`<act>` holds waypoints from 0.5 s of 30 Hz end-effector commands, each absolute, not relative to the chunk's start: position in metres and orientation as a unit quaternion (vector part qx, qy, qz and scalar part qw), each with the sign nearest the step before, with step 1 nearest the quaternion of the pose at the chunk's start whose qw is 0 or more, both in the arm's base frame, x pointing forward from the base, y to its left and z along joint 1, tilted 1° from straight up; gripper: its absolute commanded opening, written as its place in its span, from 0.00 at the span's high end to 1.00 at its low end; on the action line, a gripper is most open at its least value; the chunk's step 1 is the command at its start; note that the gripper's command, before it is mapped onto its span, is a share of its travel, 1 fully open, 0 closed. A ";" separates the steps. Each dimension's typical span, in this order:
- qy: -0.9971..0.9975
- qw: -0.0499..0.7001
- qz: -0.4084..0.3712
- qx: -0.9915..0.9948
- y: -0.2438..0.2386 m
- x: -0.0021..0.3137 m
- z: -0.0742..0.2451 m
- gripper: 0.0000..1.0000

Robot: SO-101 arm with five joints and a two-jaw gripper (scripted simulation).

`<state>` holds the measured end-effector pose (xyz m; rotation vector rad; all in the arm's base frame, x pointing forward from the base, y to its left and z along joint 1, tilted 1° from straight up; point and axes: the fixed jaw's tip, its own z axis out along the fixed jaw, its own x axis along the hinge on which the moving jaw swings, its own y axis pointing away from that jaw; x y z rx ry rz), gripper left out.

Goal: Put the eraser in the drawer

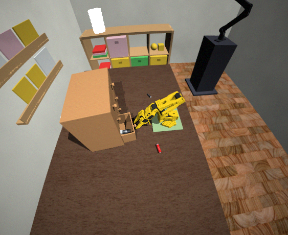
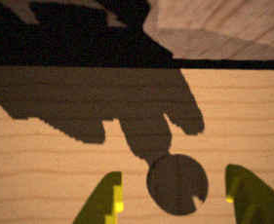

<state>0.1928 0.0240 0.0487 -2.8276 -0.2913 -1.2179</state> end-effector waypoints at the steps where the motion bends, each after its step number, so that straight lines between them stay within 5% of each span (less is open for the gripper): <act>1: -0.096 0.029 -0.395 -0.913 0.026 0.194 0.051 0.79; 15: -0.096 0.029 -0.395 -0.913 0.026 0.194 0.051 0.88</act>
